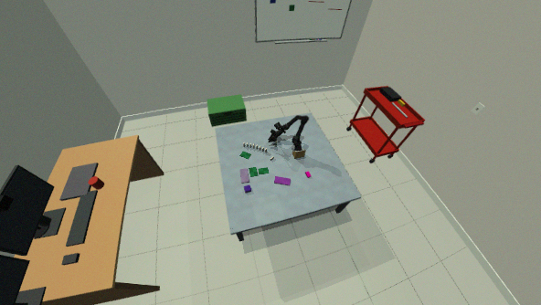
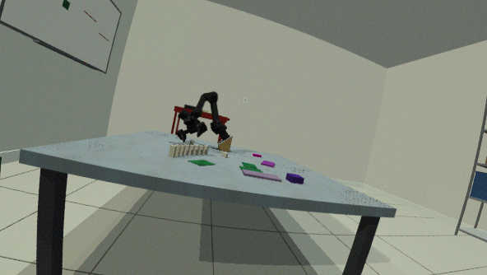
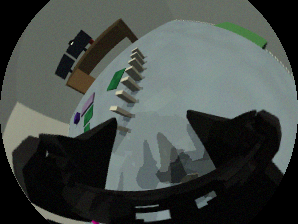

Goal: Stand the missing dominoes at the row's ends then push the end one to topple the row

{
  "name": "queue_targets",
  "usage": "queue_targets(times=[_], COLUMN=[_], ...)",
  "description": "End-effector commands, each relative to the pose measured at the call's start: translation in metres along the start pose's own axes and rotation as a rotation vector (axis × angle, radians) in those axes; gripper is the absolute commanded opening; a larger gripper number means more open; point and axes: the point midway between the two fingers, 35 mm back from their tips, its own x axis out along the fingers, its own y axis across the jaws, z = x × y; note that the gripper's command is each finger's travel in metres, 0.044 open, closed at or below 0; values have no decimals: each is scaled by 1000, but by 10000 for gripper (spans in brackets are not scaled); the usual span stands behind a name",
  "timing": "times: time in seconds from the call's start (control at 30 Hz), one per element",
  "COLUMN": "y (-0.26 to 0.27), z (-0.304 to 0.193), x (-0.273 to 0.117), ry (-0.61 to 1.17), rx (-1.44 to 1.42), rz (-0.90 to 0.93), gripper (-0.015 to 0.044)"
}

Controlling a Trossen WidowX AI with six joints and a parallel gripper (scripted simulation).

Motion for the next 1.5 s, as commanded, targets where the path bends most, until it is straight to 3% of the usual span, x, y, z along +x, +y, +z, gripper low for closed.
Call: queue_targets(times=[0.0, 0.2, 0.47, 0.73, 1.03, 1.47], y=[16, 34, 22, 19, -8, -20], z=[-5, -18, -7, -3, -38, -52], x=[4, -11, -80, -86, -54, -44], ry=[195, 498, 873, 889, 888, 887], rx=[41, 8, -336, -377, -376, -379], rz=[-17, -96, -397, -426, -427, -430], gripper=[440, 440, 440, 440, 440, 440])
